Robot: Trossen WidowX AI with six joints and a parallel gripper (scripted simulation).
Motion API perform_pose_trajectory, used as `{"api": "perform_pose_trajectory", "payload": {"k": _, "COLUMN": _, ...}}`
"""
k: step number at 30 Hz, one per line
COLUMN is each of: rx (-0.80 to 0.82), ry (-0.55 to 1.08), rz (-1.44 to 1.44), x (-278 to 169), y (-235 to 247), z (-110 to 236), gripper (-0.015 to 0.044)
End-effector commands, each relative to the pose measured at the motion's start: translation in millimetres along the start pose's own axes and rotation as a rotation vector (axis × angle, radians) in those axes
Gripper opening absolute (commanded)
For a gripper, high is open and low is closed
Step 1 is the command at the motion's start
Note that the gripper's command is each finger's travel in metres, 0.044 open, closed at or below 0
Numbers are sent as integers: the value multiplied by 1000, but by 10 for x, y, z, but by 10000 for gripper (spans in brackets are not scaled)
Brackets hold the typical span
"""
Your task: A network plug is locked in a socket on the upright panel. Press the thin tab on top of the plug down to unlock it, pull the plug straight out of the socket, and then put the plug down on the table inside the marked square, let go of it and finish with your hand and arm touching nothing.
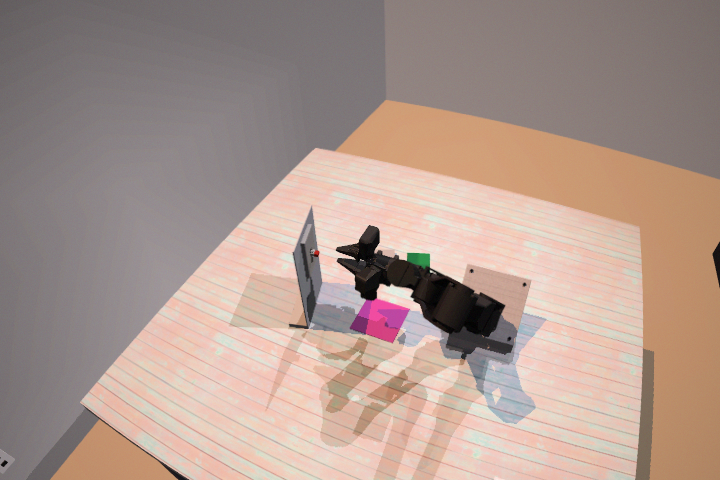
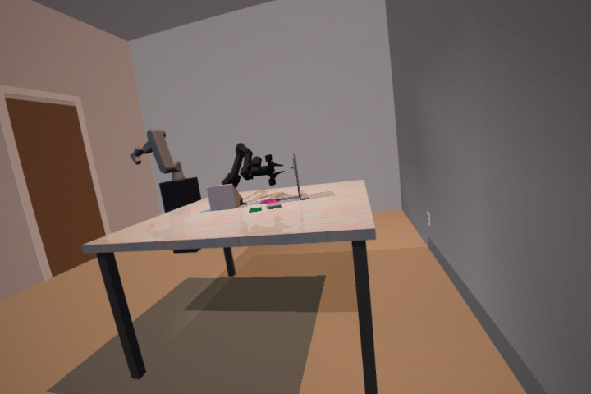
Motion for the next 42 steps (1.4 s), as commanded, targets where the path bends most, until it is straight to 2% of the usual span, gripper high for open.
{"api": "perform_pose_trajectory", "payload": {"k": 1, "rx": 1, "ry": -6, "rz": 23, "x": -8, "y": 23, "z": 23, "gripper": 156}}
{"api": "perform_pose_trajectory", "payload": {"k": 41, "rx": -2, "ry": -8, "rz": 22, "x": 151, "y": -21, "z": -553, "gripper": 156}}
{"api": "perform_pose_trajectory", "payload": {"k": 42, "rx": -2, "ry": -8, "rz": 22, "x": 151, "y": -21, "z": -553, "gripper": 130}}
Point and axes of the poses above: the point midway between the two fingers, 35 mm back from their tips, its own z axis back along the fingers, its own y axis across the jaws, x = y × z, the point moved 5 cm from there along z, back along the fingers, and after that the axes turned 15 degrees about z, right-handed, at the moved point
